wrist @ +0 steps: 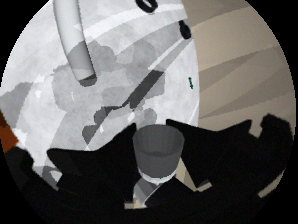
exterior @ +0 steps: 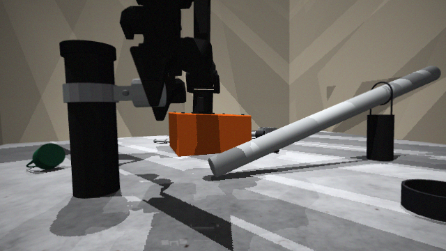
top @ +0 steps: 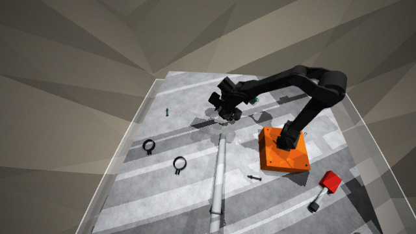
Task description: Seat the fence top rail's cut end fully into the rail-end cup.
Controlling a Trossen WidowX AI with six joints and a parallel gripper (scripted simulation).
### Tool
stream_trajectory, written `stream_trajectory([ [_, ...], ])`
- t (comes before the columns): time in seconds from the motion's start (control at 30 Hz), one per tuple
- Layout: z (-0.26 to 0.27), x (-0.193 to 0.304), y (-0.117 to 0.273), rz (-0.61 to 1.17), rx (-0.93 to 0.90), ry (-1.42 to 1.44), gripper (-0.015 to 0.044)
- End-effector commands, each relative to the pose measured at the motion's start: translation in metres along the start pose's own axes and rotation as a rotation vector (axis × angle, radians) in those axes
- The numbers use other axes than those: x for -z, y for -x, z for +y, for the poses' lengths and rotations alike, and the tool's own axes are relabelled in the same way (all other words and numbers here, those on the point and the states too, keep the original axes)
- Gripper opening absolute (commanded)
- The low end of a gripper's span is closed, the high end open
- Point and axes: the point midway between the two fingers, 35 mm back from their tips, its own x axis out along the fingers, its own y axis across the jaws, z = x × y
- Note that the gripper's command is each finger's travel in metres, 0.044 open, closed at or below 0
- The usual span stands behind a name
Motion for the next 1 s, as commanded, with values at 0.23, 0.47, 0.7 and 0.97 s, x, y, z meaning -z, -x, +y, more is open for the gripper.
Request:
stream_trajectory([
  [0.23,0.008,0.001,0.003,-0.033,-0.005,0.060,0.0000],
  [0.47,0.009,0.001,0.004,-0.042,-0.004,0.076,0.0000],
  [0.7,0.014,0.002,0.006,-0.070,-0.005,0.125,0.0000],
  [0.97,0.017,0.003,0.008,-0.092,-0.006,0.164,0.0000],
])
